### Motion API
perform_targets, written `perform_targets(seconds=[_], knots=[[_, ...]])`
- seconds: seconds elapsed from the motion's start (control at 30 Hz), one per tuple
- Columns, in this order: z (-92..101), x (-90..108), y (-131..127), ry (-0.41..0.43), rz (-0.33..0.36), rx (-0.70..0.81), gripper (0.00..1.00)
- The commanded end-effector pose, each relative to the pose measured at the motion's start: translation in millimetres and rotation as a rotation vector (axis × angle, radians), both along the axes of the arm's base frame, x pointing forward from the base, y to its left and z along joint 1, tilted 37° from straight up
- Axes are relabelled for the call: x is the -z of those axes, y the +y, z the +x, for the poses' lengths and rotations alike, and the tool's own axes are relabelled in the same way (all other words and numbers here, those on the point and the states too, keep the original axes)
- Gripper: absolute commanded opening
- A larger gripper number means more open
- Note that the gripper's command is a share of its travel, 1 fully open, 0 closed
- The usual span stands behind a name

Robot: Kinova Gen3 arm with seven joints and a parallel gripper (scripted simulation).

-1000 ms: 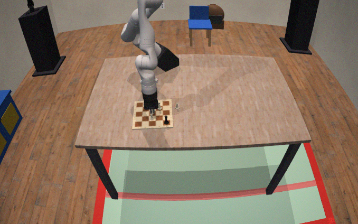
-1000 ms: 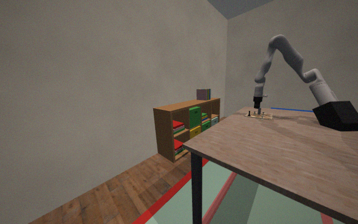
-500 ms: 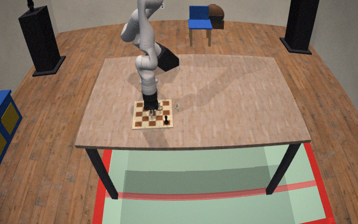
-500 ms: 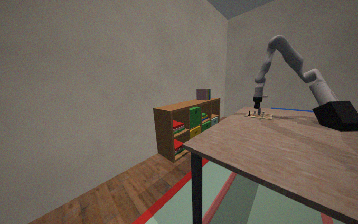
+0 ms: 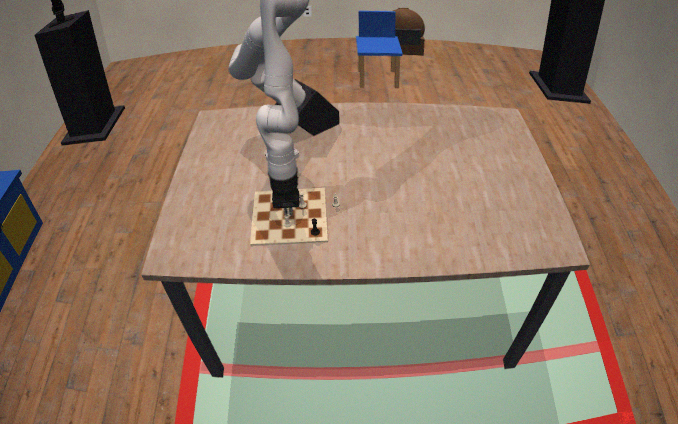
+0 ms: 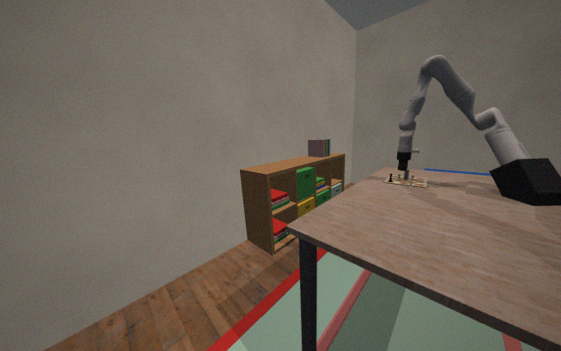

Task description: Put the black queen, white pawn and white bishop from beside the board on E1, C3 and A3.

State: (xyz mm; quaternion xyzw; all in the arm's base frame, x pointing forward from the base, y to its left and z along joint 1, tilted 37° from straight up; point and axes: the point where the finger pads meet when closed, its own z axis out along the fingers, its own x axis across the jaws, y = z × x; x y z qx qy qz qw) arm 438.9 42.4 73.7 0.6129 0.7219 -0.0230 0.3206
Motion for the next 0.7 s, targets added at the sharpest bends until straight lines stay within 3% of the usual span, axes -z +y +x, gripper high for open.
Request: perform_targets(seconds=[0.0, 0.63, 0.67], knots=[[0.1, -0.3, 0.5, -0.001, 0.001, -0.001, 0.0], [0.1, -0.3, 0.5, -0.001, 0.001, -0.001, 0.0], [0.1, -0.3, 0.5, -0.001, 0.001, -0.001, 0.14]])
